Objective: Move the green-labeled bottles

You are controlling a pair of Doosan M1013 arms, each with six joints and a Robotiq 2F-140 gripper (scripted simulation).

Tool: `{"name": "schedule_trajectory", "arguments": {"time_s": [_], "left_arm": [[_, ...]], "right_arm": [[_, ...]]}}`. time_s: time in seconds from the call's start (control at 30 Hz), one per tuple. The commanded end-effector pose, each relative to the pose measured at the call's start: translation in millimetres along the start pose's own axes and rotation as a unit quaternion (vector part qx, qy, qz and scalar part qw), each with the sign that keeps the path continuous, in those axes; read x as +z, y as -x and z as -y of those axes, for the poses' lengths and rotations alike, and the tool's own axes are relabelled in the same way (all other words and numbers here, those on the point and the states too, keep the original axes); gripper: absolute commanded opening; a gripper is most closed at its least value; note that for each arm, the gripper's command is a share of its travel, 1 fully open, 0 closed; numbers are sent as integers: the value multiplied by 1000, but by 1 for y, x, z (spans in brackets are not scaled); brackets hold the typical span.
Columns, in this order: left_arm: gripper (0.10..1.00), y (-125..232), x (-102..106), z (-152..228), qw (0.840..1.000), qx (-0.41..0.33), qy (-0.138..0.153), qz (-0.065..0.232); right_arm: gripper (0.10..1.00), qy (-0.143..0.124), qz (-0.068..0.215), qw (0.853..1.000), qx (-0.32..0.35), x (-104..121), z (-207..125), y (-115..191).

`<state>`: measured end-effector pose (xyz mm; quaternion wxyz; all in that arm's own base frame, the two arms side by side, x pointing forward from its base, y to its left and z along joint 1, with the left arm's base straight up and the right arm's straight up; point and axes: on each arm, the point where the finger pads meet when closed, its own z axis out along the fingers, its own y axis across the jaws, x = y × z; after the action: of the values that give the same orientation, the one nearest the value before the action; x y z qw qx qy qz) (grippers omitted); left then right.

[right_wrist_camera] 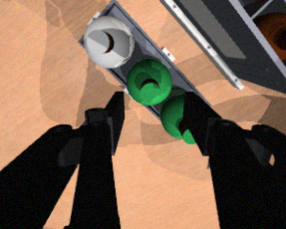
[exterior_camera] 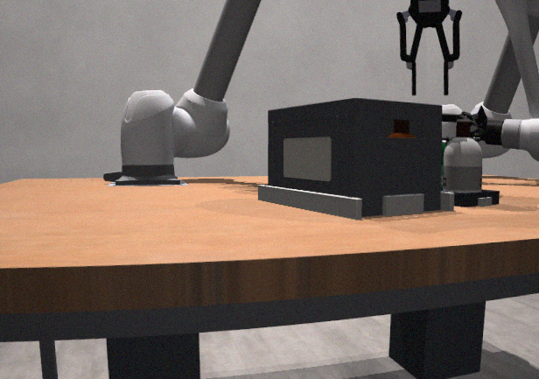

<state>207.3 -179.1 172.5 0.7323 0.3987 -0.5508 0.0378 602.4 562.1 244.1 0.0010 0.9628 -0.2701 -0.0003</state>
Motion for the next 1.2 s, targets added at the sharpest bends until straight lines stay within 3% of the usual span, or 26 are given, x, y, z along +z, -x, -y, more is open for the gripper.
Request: {"name": "schedule_trajectory", "arguments": {"time_s": [0.0,1.17], "left_arm": [[1000,0,0,0,1000,0,0,0],[1000,0,0,0,1000,0,0,0]], "right_arm": [[442,-1,0,1000,0,1,0,0],[442,-1,0,1000,0,33,1,0]]}}
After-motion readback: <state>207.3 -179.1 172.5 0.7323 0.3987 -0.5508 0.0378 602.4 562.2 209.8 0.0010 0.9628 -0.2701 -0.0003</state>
